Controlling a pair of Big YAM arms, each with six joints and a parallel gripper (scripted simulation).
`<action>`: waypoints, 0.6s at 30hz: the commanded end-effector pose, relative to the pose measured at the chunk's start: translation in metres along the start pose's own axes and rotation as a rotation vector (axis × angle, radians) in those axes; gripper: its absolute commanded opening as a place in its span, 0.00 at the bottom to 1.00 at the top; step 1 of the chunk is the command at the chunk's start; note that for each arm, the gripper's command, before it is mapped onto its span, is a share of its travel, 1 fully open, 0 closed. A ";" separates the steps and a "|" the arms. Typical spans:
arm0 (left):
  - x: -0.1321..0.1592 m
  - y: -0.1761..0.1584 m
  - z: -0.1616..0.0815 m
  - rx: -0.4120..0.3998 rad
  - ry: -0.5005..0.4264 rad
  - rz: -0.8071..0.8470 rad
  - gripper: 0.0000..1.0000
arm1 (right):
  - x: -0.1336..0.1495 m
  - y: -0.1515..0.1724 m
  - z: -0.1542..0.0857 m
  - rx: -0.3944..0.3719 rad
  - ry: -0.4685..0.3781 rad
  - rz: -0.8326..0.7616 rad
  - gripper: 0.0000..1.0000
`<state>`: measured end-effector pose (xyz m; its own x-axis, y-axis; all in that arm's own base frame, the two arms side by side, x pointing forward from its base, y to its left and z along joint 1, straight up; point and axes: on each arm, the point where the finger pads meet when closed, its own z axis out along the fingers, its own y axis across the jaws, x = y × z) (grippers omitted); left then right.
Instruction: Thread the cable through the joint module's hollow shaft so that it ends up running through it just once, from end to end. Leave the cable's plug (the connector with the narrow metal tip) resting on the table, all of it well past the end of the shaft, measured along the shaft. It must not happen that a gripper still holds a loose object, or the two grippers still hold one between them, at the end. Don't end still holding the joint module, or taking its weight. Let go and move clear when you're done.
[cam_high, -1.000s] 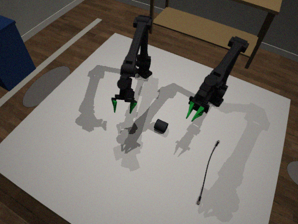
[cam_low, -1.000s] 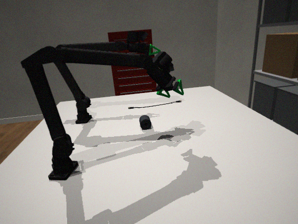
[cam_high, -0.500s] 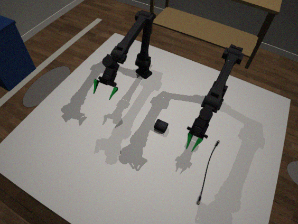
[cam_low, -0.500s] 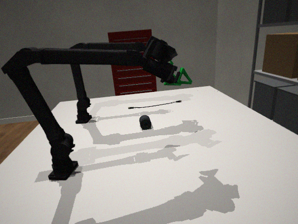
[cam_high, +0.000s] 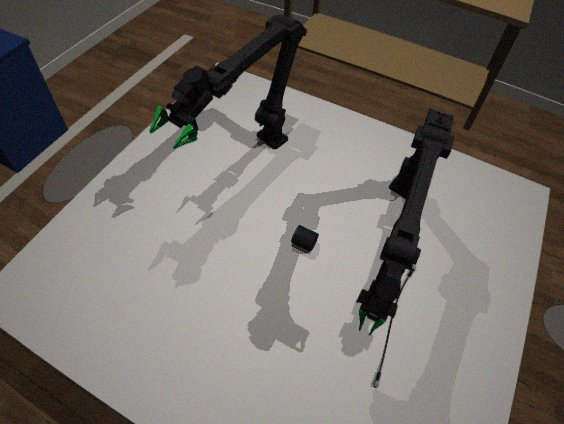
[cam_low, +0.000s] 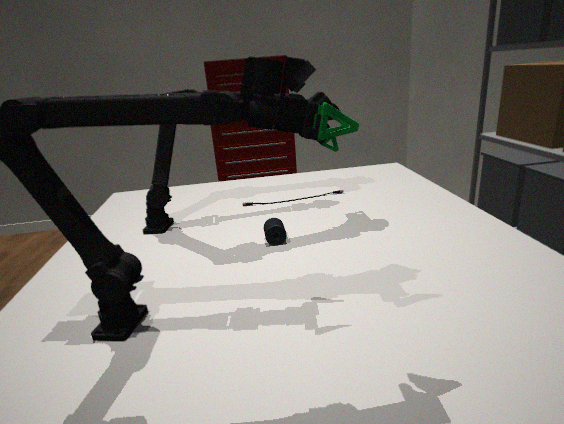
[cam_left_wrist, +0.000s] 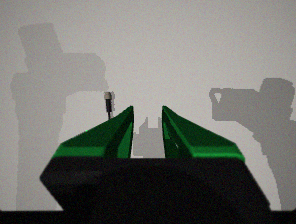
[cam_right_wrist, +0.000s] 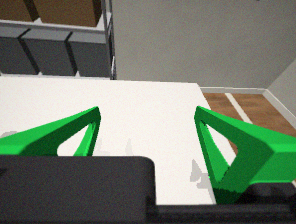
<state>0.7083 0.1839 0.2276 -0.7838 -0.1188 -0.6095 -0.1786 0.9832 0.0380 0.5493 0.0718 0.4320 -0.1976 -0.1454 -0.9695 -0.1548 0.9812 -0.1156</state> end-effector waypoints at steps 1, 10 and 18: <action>-0.014 0.031 0.016 -0.018 0.051 -0.006 0.27 | -0.030 -0.036 -0.030 0.066 -0.127 0.097 0.96; 0.022 0.066 0.072 -0.013 0.227 -0.036 0.27 | -0.042 -0.071 -0.053 0.136 -0.221 0.146 0.96; 0.054 0.095 0.108 -0.010 0.354 -0.070 0.27 | -0.087 -0.086 -0.078 0.170 -0.313 0.120 0.96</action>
<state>0.7019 0.2659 0.0894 -0.9334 -0.2315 -0.2740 -0.2433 0.9699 0.0092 0.5186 -0.0016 0.4942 0.0035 -0.0013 -1.0000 0.0024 1.0000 -0.0013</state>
